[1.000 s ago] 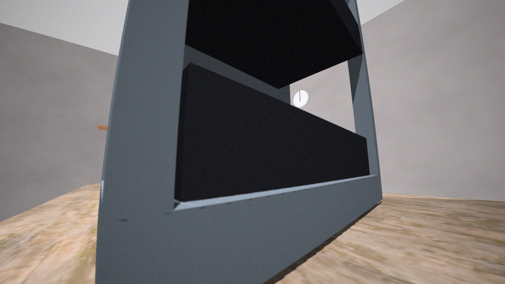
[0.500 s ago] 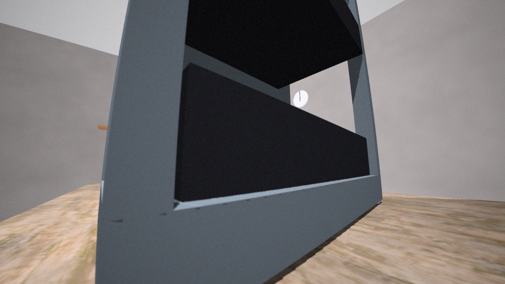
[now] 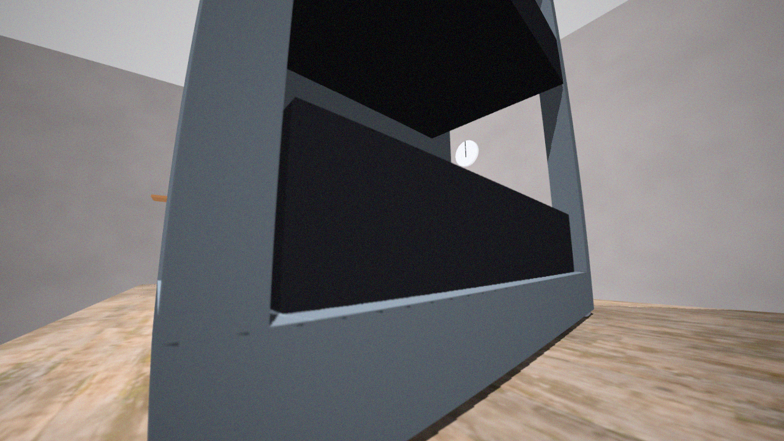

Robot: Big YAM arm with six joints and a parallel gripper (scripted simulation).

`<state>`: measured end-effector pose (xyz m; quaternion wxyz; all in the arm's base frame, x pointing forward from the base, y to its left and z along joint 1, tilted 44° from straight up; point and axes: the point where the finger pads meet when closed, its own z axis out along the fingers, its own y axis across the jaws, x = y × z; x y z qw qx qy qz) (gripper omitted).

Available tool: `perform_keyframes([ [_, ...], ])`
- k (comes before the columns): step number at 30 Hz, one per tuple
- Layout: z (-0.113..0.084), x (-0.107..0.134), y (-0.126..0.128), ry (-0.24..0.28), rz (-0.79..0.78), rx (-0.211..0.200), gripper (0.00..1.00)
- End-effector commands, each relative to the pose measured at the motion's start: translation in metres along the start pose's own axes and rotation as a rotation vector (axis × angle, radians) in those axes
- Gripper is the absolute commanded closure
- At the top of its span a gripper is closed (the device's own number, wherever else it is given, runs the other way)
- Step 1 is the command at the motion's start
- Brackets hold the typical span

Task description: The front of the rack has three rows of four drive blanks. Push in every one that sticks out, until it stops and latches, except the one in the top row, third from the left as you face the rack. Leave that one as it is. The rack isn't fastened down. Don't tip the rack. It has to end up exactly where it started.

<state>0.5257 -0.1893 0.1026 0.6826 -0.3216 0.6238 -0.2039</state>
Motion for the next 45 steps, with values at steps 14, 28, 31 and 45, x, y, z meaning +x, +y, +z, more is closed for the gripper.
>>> perform_keyframes([
  [14,0.034,-0.017,-0.02,-0.065,-0.063,0.011,1.0],
  [28,-0.077,-0.012,-0.023,-0.039,-0.042,0.028,1.0],
  [31,-0.088,-0.003,-0.014,-0.027,-0.022,0.017,1.0],
  [45,-0.103,-0.003,-0.084,-0.048,-0.066,0.034,1.0],
])
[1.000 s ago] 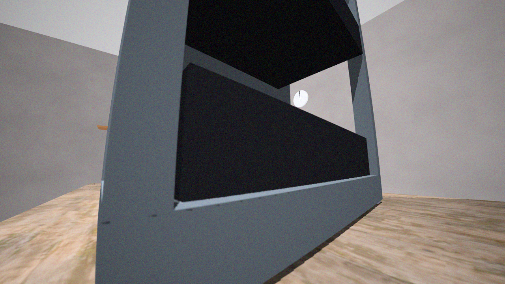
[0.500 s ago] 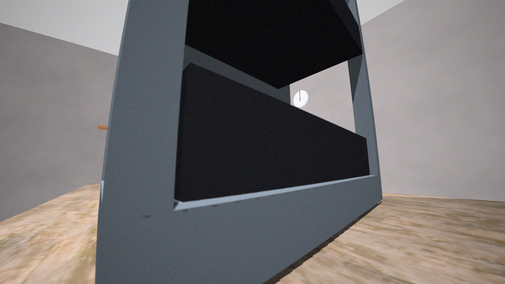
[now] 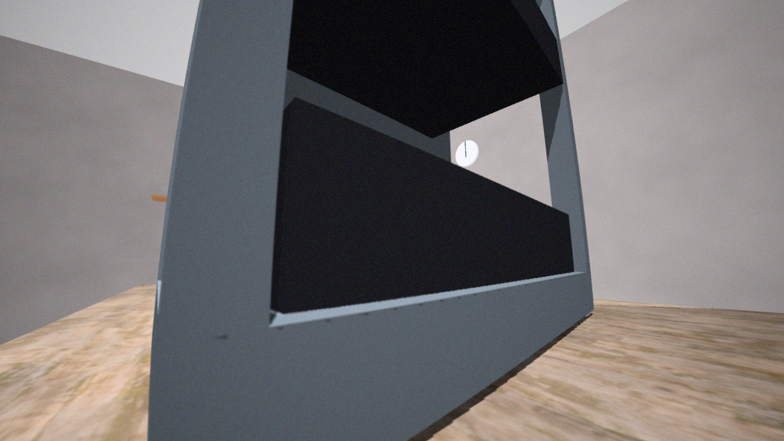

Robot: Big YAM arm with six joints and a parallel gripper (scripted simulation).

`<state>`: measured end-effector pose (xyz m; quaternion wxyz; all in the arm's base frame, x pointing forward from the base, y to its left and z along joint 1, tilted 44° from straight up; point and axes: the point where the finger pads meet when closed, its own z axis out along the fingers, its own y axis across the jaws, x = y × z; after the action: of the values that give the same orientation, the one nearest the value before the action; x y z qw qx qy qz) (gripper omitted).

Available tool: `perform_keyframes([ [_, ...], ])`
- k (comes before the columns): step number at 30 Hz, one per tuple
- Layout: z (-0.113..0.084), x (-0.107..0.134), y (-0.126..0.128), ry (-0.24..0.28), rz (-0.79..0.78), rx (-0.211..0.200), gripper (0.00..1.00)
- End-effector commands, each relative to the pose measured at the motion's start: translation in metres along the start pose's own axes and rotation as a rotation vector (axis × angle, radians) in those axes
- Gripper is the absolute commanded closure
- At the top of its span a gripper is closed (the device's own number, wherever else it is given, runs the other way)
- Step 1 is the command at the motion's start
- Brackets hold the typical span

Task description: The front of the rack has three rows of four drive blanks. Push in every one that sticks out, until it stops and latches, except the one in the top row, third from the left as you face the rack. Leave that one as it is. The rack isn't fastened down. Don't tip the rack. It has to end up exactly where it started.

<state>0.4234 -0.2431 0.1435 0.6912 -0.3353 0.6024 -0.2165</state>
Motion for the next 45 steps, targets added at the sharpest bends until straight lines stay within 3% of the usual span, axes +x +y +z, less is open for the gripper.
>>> perform_keyframes([
  [1,0.006,0.015,-0.023,0.0,0.001,0.014,1.0],
  [2,0.016,0.007,-0.015,-0.022,0.003,-0.007,1.0],
  [4,0.014,0.007,-0.007,-0.01,0.021,-0.011,1.0],
  [5,0.021,0.007,-0.016,-0.017,0.003,-0.002,1.0],
  [11,0.069,0.006,-0.015,-0.019,-0.017,-0.001,1.0],
  [14,0.081,0.005,-0.014,-0.019,-0.016,-0.001,1.0],
  [17,0.082,0.005,-0.014,-0.019,-0.016,-0.001,1.0],
  [18,0.066,0.01,-0.02,0.005,-0.012,0.015,1.0],
  [19,0.064,0.01,-0.017,0.007,-0.009,0.013,1.0],
  [23,0.064,0.011,-0.016,0.007,-0.01,0.013,1.0],
  [26,0.075,0.001,-0.006,-0.017,-0.008,-0.009,1.0],
  [45,0.076,0.005,-0.029,-0.018,-0.036,0.019,1.0],
])
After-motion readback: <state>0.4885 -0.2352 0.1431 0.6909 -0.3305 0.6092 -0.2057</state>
